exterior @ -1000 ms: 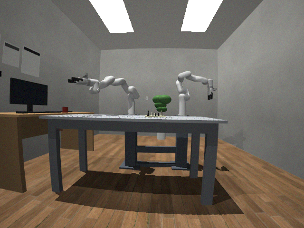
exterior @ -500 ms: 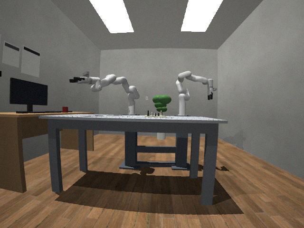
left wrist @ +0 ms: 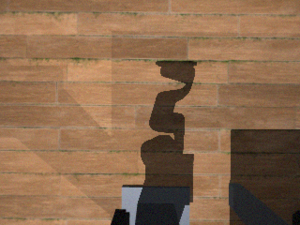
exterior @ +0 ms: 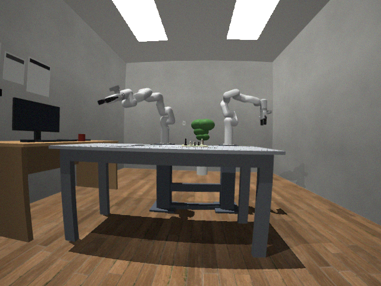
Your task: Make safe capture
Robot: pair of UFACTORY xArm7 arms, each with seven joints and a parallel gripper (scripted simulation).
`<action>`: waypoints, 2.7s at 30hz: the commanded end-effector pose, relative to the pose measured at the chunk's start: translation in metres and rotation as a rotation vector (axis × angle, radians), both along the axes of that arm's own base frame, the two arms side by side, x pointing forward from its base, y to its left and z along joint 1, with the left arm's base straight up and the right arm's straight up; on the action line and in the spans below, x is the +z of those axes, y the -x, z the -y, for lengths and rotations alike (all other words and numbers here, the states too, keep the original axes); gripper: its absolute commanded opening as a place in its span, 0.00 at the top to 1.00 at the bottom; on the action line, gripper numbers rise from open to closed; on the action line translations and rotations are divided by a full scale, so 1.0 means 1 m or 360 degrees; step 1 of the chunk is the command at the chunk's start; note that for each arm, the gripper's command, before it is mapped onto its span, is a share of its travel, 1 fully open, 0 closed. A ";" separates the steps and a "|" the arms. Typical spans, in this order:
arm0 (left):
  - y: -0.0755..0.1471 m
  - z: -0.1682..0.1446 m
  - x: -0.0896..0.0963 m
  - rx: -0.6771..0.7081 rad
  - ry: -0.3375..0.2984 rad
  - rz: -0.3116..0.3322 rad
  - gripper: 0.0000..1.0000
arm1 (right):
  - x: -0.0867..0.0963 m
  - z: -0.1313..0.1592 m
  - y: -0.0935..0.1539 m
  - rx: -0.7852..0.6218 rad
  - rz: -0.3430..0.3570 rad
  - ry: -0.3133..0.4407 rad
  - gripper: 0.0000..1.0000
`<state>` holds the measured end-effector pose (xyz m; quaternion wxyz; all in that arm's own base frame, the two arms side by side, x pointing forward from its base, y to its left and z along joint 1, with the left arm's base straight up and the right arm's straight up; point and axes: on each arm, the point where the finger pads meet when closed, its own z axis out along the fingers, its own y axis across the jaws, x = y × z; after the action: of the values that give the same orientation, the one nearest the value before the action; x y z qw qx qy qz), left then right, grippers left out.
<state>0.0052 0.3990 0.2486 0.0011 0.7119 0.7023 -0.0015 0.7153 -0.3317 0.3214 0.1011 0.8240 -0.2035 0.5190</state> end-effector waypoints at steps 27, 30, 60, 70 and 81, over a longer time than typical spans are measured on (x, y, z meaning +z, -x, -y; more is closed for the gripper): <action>0.000 -0.001 0.001 0.0000 -0.0006 0.0001 0.00 | -0.035 -0.188 0.091 0.0348 -0.0808 -0.0263 0.00; 0.000 -0.001 0.001 0.0000 -0.0006 0.0001 0.00 | -0.041 -0.212 0.113 0.0396 -0.0924 -0.0284 0.00; 0.000 -0.001 0.001 0.0000 -0.0006 0.0001 0.00 | -0.068 -0.324 0.293 0.0665 -0.1671 -0.0342 0.00; 0.000 -0.001 0.001 0.0000 -0.0006 0.0001 0.00 | -0.061 -0.396 0.326 0.0735 -0.1690 -0.0297 0.00; 0.000 -0.001 0.001 0.0000 -0.0006 0.0001 0.00 | -0.053 -0.475 0.356 0.0787 -0.1611 -0.0238 0.00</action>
<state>0.0052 0.3990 0.2486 0.0011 0.7119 0.7023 -0.0015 0.3719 0.1104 0.2634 0.0014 0.9990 0.0256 0.0374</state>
